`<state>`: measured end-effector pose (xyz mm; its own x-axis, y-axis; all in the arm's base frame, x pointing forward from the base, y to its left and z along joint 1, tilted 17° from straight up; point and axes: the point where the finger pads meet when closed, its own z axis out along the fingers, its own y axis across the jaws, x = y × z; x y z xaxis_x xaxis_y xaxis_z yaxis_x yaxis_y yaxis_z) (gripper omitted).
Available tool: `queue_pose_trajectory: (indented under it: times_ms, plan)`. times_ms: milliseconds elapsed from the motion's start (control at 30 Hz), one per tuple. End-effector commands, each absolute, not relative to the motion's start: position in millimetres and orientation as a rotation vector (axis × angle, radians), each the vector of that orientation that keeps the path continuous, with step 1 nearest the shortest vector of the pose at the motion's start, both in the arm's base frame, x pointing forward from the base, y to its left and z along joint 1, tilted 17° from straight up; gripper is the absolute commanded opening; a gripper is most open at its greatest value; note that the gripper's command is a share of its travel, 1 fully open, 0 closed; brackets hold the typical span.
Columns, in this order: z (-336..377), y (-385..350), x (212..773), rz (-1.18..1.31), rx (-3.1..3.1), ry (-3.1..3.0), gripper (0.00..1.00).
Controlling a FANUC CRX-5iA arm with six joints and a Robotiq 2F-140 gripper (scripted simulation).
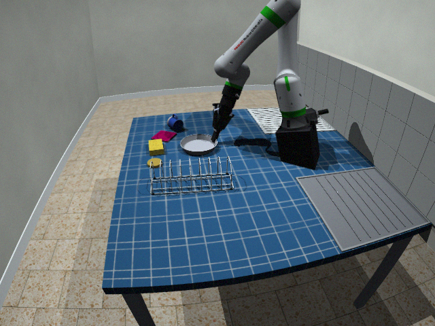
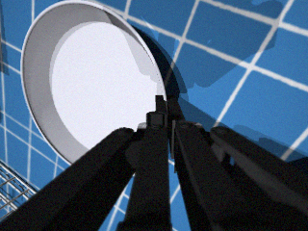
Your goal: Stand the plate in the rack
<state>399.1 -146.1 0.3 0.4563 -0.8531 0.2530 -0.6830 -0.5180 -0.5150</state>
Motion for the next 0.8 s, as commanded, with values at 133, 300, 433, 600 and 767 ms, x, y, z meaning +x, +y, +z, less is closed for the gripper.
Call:
queue_pose_trajectory:
  times_ms: [133, 300, 433, 600, 767]
  plan:
    - [0.8, -146.3, 399.4, -0.700, -2.371, 1.304, 0.10]
    - [0.9, -146.2, 399.3, -0.699, -2.372, 1.305, 0.10]
    - [1.0, -146.2, 399.1, -0.697, -2.374, 1.306, 0.10]
    - [1.3, -146.0, 398.8, -0.694, -2.377, 1.308, 0.10]
    - [2.0, -145.8, 398.4, -0.690, -2.382, 1.312, 0.10]
